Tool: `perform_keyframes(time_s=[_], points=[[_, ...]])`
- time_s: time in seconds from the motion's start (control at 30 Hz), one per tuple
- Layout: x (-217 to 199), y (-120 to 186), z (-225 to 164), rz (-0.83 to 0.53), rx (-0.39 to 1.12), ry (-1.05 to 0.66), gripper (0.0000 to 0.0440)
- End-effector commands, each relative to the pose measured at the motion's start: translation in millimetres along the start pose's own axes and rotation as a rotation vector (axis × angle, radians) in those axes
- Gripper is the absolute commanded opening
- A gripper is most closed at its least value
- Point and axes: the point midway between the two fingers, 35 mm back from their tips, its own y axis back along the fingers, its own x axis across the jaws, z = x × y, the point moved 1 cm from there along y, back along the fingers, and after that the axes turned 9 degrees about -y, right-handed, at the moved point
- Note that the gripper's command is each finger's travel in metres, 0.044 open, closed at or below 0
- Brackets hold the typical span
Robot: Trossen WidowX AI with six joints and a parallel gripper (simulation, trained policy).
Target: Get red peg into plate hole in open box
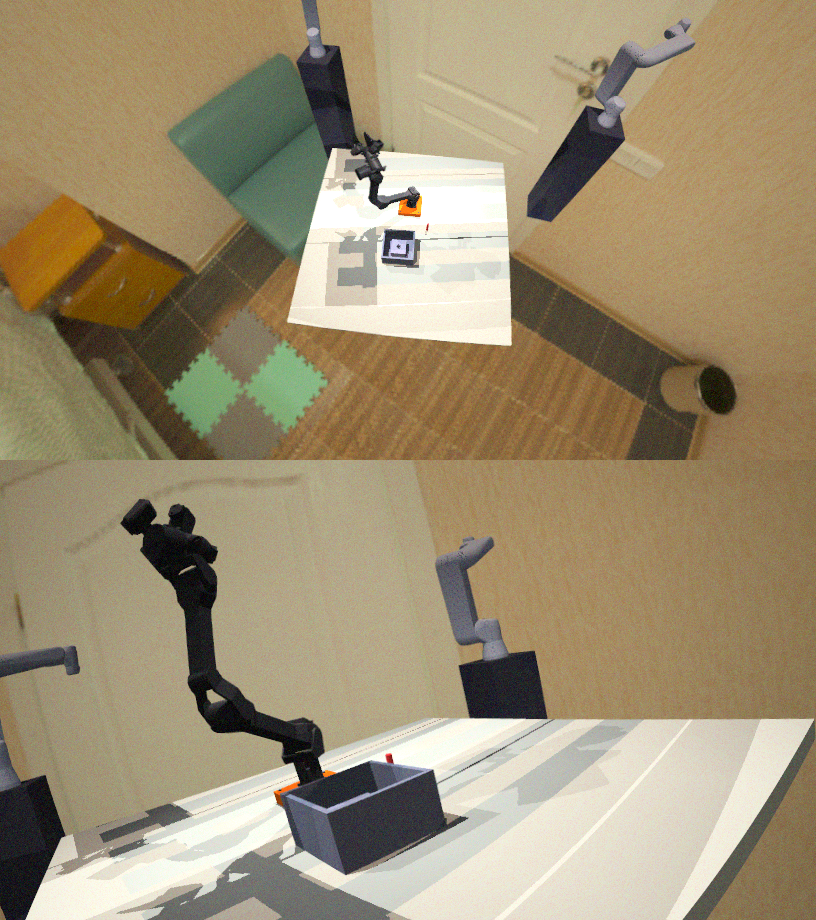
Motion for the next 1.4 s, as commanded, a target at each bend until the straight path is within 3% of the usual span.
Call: perform_keyframes(time_s=[0.0, 0.07, 0.33, 0.63, 0.97, 1.37], points=[[-1, -2, 3, 0.002, -0.023, 0.000, 0.0419], [-9, -7, 13, -0.011, -0.086, -0.010, 0.0440], [-56, -19, 74, -0.106, -0.348, -0.058, 0.0440], [-106, -5, 142, -0.208, -0.648, -0.090, 0.0440], [-148, 37, 206, -0.295, -0.988, -0.108, 0.0440], [-181, 116, 260, -0.371, -1.403, -0.115, 0.0440]])
